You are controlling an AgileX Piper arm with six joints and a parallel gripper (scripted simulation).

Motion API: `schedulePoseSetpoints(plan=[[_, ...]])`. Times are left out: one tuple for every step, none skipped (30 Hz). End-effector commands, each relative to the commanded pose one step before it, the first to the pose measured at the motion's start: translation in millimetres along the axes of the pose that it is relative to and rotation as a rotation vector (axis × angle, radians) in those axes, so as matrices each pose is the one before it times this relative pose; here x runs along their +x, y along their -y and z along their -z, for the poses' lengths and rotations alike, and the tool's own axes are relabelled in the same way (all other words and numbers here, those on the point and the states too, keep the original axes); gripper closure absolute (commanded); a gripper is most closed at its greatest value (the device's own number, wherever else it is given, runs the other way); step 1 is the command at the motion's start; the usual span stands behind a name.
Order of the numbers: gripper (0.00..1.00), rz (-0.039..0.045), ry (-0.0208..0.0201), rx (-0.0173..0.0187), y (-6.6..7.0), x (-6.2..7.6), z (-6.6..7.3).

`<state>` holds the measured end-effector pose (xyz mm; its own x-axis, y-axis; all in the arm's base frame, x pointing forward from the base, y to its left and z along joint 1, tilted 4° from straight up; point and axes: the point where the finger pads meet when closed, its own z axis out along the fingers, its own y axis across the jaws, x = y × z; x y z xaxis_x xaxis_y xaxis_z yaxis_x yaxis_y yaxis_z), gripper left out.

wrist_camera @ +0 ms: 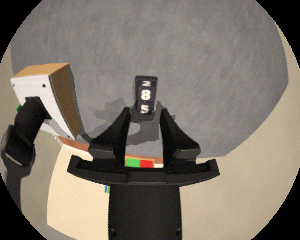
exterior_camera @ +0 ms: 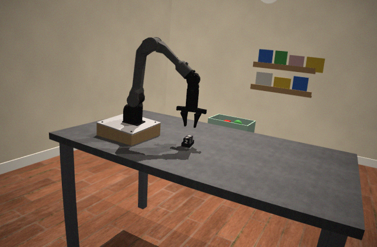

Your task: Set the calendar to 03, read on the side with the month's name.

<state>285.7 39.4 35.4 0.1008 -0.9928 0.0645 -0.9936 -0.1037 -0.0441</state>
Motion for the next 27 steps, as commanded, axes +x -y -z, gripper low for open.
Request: schedulePoseSetpoints(plan=[[0.4,0.00082,0.00168,0.00363,0.93,-0.58,10.41],[0.4,-0.00015,-0.00008,0.00001,0.0,0.03,3.68],[0.4,-0.00018,-0.00017,0.00002,0.01,0.06,3.14],[0.4,-0.0001,-0.00009,0.00001,-0.01,0.04,2.58],[0.4,-0.00006,-0.00006,0.0,0.01,0.03,2.0],[0.4,-0.00006,-0.00005,0.0,0.0,0.03,1.45],[0.4,-0.00007,-0.00005,0.0,0.0,0.03,0.95],[0.4,0.00008,-0.00024,-0.00207,-0.3,0.02,-0.03],[0.4,0.00013,-0.00027,-0.00252,-0.56,0.03,-0.43],[0.4,0.00002,0.00005,0.00024,0.0,-0.01,-0.12],[0.0,0.0,0.00004,0.00034,0.08,-0.01,0.0],[0.0,0.0,0.0,0.0,0.0,0.0,0.0],[0.0,0.0,0.0,0.0,0.0,0.0,0.0],[0.0,0.0,0.0,0.0,0.0,0.0,0.0],[0.0,0.0,0.0,0.0,0.0,0.0,0.0],[0.0,0.0,0.0,0.0,0.0,0.0,0.0],[0.0,0.0,0.0,0.0,0.0,0.0,0.0],[0.0,0.0,0.0,0.0,0.0,0.0,0.0],[0.0,0.0,0.0,0.0,0.0,0.0,0.0],[0.0,0.0,0.0,0.0,0.0,0.0,0.0],[0.0,0.0,0.0,0.0,0.0,0.0,0.0],[0.0,0.0,0.0,0.0,0.0,0.0,0.0],[0.0,0.0,0.0,0.0,0.0,0.0,0.0],[0.0,0.0,0.0,0.0,0.0,0.0,0.0],[0.0,0.0,0.0,0.0,0.0,0.0,0.0],[0.0,0.0,0.0,0.0,0.0,0.0,0.0],[0.0,0.0,0.0,0.0,0.0,0.0,0.0]])
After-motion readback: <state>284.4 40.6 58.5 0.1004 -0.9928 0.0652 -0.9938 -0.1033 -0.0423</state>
